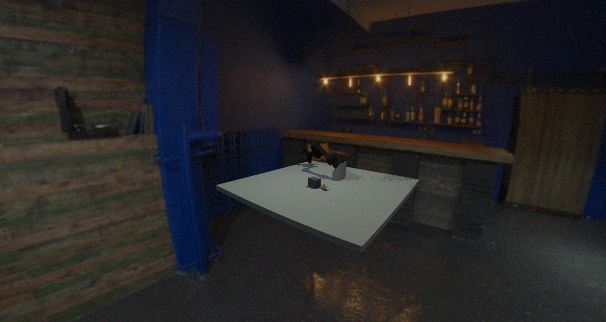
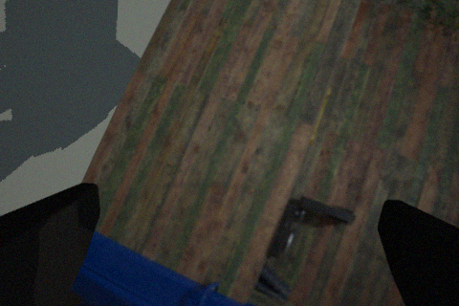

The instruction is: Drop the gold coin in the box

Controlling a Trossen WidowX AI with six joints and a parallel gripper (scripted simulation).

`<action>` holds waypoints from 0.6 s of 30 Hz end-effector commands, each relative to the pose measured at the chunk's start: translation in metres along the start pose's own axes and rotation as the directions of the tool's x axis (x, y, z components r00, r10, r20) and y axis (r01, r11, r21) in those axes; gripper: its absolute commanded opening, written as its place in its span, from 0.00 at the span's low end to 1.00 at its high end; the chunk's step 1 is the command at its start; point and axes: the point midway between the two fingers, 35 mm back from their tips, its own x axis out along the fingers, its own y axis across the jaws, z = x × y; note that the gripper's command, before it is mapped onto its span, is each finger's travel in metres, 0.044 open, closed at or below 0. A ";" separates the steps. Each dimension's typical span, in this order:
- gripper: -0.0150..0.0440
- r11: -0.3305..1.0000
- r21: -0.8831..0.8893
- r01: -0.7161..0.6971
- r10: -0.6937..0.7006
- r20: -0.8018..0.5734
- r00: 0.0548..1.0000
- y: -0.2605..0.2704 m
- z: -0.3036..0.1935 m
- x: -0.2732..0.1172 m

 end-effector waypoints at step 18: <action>0.53 0.964 0.237 0.123 -0.125 -0.008 0.992 -0.052 0.041 0.091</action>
